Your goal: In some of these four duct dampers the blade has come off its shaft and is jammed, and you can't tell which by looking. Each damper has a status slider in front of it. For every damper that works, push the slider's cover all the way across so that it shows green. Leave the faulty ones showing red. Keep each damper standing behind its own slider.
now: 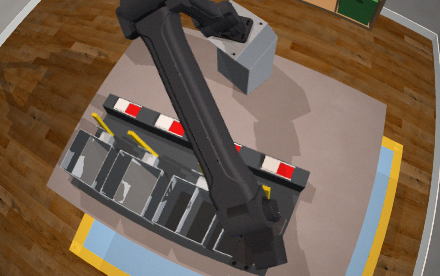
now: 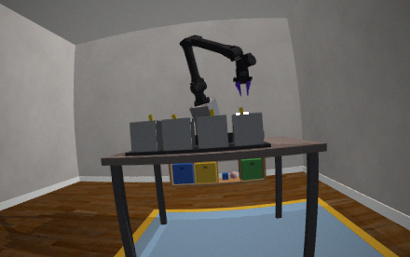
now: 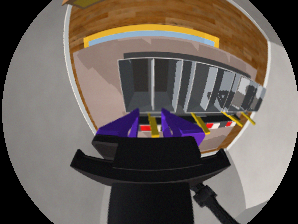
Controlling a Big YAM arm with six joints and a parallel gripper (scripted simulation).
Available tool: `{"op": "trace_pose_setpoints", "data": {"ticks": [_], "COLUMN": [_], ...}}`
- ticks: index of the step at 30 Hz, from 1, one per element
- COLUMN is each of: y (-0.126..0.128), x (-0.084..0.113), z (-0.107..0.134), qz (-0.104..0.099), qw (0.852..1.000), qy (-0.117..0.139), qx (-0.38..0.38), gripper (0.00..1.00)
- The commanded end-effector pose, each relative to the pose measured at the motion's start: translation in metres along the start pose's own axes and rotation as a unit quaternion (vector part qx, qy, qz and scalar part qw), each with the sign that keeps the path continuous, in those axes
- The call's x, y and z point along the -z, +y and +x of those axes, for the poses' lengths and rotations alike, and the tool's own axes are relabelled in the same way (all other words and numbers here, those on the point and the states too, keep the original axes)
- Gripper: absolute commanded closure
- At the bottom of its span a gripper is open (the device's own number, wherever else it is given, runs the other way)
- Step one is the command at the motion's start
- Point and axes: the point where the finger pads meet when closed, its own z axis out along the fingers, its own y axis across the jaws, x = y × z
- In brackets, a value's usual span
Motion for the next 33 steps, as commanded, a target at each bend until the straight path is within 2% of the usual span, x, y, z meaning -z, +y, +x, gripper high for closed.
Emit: {"op": "trace_pose_setpoints", "data": {"ticks": [1, 8, 10, 12, 14, 16, 18, 33], "y": [0.005, -0.009, -0.009, -0.020, -0.023, -0.020, -0.016, -0.018], "x": [0.014, -0.005, -0.005, -0.013, -0.014, -0.025, -0.019, -0.020], "z": [0.013, 0.102, 0.102, 0.115, 0.117, 0.124, 0.113, 0.116], "qz": [-0.021, -0.061, -0.061, -0.063, -0.063, -0.056, -0.062, -0.058], "qw": [1.000, 0.998, 0.998, 0.998, 0.998, 0.998, 0.998, 0.998], "qy": [-0.013, -0.010, -0.010, -0.008, -0.008, 0.002, -0.006, -0.001], "qx": [-0.005, -0.004, -0.004, -0.013, -0.015, -0.009, -0.013, -0.010], "gripper": [0.64, 0.64, 0.64, 0.64, 0.64, 0.64, 0.64, 0.64]}}
